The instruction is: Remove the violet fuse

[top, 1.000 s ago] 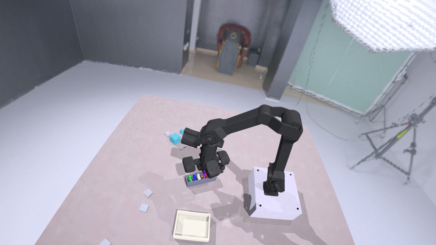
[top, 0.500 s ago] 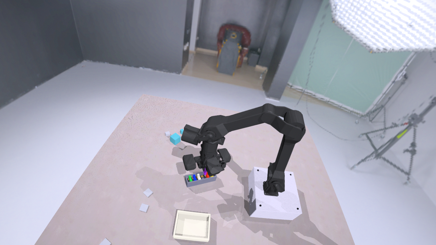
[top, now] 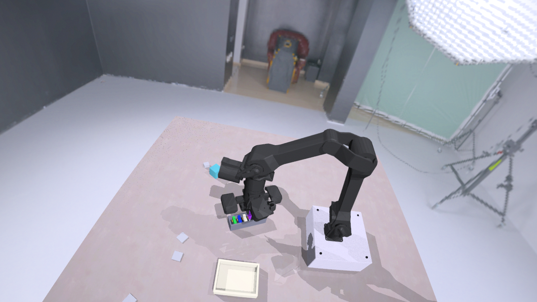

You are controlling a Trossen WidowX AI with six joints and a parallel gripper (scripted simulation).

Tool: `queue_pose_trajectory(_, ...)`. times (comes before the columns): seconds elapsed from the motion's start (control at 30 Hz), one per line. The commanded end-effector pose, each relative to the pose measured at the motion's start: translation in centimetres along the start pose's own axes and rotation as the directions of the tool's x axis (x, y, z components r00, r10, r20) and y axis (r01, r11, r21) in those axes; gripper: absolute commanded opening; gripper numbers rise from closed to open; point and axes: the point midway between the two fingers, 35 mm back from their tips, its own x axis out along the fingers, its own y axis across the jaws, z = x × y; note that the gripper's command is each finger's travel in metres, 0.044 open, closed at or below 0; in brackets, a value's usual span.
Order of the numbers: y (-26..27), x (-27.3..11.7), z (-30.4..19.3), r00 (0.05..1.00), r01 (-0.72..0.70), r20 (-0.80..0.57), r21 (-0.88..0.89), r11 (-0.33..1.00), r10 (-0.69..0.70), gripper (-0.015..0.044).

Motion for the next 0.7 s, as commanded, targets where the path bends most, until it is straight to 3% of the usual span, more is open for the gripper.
queue_pose_trajectory(0.0, -1.7, -0.2, 1.6, 1.000, 0.003, -0.005, 0.001, 1.000, -0.003, 0.0000)
queue_pose_trajectory(0.67, -7.4, -0.3, 11.7, 1.000, 0.008, 0.004, 0.001, 1.000, -0.008, 0.0000)
